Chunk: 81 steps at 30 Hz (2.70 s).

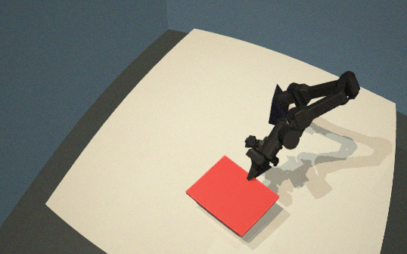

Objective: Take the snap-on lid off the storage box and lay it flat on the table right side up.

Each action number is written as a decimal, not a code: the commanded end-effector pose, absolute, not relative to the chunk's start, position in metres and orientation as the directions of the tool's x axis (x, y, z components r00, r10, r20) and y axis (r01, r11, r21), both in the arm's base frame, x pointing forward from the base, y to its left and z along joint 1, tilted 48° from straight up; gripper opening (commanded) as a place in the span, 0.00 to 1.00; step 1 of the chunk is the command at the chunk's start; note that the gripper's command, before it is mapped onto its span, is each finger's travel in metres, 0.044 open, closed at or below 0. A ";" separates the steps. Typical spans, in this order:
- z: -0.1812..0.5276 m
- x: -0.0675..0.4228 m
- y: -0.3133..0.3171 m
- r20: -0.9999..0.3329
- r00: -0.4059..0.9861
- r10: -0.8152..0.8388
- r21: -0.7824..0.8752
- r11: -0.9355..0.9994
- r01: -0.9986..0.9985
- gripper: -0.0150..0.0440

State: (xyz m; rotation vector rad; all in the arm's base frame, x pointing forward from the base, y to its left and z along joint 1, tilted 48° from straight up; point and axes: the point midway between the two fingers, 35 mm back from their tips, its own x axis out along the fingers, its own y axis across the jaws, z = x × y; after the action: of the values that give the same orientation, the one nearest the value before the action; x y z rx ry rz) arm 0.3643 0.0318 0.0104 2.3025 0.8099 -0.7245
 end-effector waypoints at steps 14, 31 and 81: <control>0.010 0.366 0.032 -0.648 0.668 0.366 0.343 -0.643 0.685 0.25; 0.010 0.368 0.031 -0.648 0.668 0.366 0.343 -0.643 0.685 0.25; 0.011 0.371 0.029 -0.646 0.667 0.371 0.341 -0.641 0.687 0.25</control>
State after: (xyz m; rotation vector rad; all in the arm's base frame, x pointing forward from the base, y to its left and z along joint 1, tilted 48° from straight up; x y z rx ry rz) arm 0.3703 0.0308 0.0090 2.3037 0.8109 -0.7235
